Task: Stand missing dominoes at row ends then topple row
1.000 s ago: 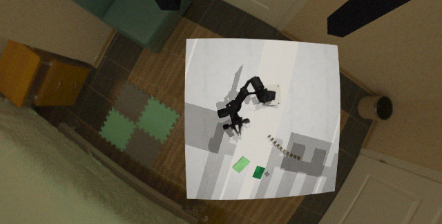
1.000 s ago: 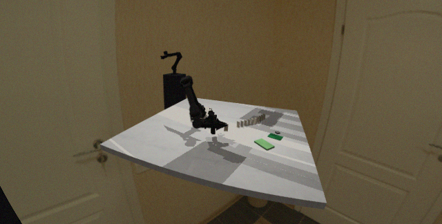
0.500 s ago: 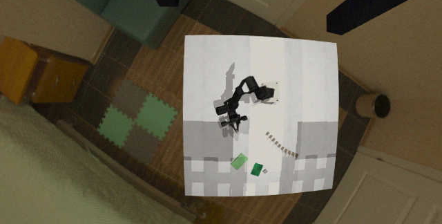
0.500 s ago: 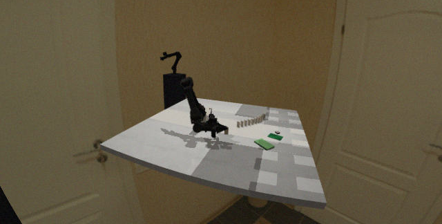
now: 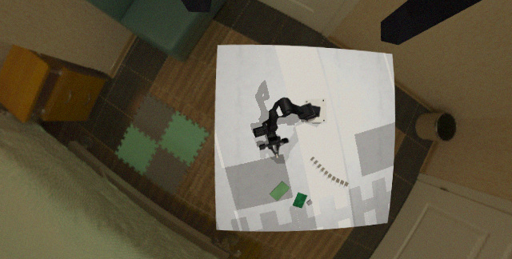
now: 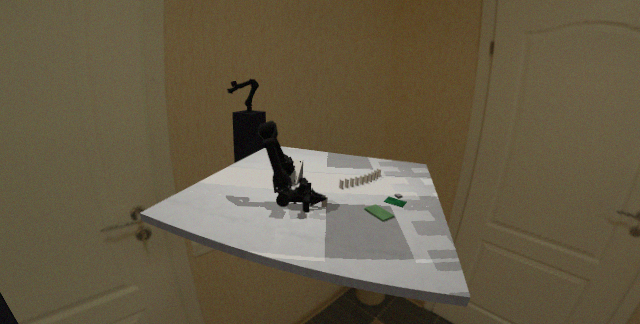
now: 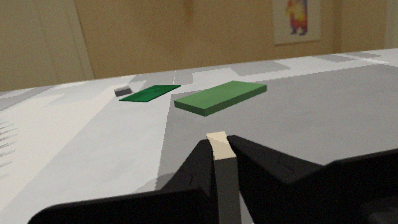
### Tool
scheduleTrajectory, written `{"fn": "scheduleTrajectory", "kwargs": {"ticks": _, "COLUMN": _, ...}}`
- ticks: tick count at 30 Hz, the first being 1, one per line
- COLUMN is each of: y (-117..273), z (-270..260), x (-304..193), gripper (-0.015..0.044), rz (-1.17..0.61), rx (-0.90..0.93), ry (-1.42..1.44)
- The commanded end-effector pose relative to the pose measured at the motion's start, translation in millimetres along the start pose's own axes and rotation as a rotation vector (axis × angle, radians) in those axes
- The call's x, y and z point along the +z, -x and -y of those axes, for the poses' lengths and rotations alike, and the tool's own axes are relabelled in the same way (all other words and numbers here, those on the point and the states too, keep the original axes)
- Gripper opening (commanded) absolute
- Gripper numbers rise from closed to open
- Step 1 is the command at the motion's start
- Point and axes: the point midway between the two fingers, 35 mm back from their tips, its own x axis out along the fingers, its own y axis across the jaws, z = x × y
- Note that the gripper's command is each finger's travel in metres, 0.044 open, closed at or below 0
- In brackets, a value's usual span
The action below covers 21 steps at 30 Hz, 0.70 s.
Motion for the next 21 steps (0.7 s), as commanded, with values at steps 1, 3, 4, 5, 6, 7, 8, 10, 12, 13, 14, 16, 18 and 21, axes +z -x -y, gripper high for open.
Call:
{"fn": "scheduleTrajectory", "kwargs": {"ticks": 1, "y": 0.0, "z": -0.2, "x": -1.7, "gripper": 0.0024, "rz": 0.006, "rx": 0.000, "ry": 0.008}}
{"fn": "scheduleTrajectory", "kwargs": {"ticks": 3, "y": 0.0, "z": -0.2, "x": -1.7, "gripper": 0.0024, "rz": 0.006, "rx": 0.000, "ry": 0.008}}
{"fn": "scheduleTrajectory", "kwargs": {"ticks": 4, "y": 0.0, "z": -0.2, "x": -1.7, "gripper": 0.0024, "rz": 0.006, "rx": 0.000, "ry": 0.008}}
{"fn": "scheduleTrajectory", "kwargs": {"ticks": 5, "y": 0.0, "z": -0.2, "x": -1.7, "gripper": 0.0024, "rz": 0.006, "rx": 0.000, "ry": 0.008}}
{"fn": "scheduleTrajectory", "kwargs": {"ticks": 6, "y": 0.0, "z": -0.2, "x": -1.7, "gripper": 0.0024, "rz": 0.006, "rx": 0.000, "ry": 0.008}}
{"fn": "scheduleTrajectory", "kwargs": {"ticks": 7, "y": 0.0, "z": -0.2, "x": -1.7, "gripper": 0.0024, "rz": 0.006, "rx": 0.000, "ry": 0.008}}
{"fn": "scheduleTrajectory", "kwargs": {"ticks": 8, "y": 0.0, "z": -0.2, "x": -1.7, "gripper": 0.0051, "rz": 0.006, "rx": 0.000, "ry": 0.008}}
{"fn": "scheduleTrajectory", "kwargs": {"ticks": 10, "y": 0.0, "z": -0.2, "x": -1.7, "gripper": 0.0103, "rz": 0.006, "rx": 0.000, "ry": 0.008}}
{"fn": "scheduleTrajectory", "kwargs": {"ticks": 12, "y": 0.0, "z": -0.2, "x": -1.7, "gripper": 0.0156, "rz": 0.006, "rx": 0.000, "ry": 0.008}}
{"fn": "scheduleTrajectory", "kwargs": {"ticks": 13, "y": 0.0, "z": -0.2, "x": -1.7, "gripper": 0.0182, "rz": 0.006, "rx": 0.000, "ry": 0.008}}
{"fn": "scheduleTrajectory", "kwargs": {"ticks": 14, "y": 0.0, "z": -0.2, "x": -1.7, "gripper": 0.0208, "rz": 0.006, "rx": 0.000, "ry": 0.008}}
{"fn": "scheduleTrajectory", "kwargs": {"ticks": 16, "y": 0.0, "z": -0.2, "x": -1.7, "gripper": 0.0261, "rz": 0.006, "rx": 0.000, "ry": 0.008}}
{"fn": "scheduleTrajectory", "kwargs": {"ticks": 18, "y": 0.0, "z": -0.2, "x": -1.7, "gripper": 0.0313, "rz": 0.006, "rx": 0.000, "ry": 0.008}}
{"fn": "scheduleTrajectory", "kwargs": {"ticks": 21, "y": 0.0, "z": -0.2, "x": -1.7, "gripper": 0.0392, "rz": 0.006, "rx": 0.000, "ry": 0.008}}
